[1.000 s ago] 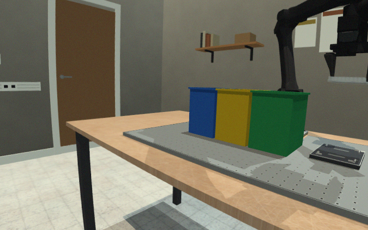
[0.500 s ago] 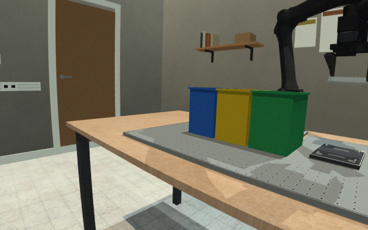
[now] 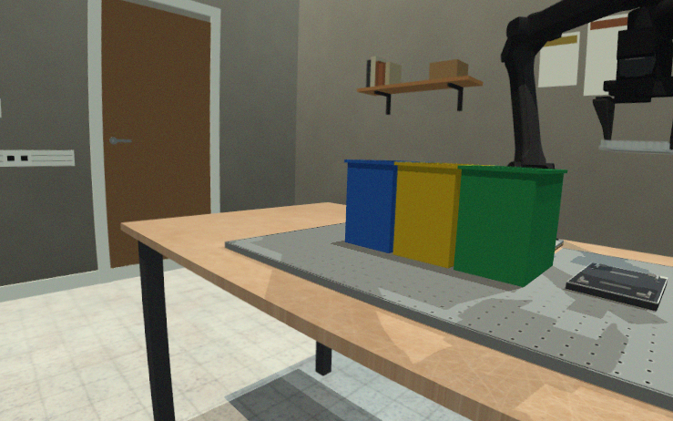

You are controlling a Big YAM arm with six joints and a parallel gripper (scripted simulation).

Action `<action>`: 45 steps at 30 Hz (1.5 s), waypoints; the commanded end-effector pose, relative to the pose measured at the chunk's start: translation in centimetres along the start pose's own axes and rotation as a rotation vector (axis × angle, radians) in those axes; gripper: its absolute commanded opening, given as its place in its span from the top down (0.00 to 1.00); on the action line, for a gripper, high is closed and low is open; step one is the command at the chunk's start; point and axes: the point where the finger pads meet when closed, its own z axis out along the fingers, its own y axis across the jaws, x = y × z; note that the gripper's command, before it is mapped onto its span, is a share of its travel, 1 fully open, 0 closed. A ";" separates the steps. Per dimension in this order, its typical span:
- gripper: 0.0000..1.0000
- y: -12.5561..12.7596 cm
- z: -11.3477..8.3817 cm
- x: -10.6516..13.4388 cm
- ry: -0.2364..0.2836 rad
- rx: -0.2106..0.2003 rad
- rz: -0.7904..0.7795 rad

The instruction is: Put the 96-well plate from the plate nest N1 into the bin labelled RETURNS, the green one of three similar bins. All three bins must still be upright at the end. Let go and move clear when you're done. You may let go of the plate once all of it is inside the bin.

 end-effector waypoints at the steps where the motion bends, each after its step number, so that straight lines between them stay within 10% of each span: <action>1: 1.00 1.1 -3.0 -0.6 -0.041 -0.047 0.002; 45: 1.00 -11.7 -0.7 -2.7 -0.006 -0.005 -0.054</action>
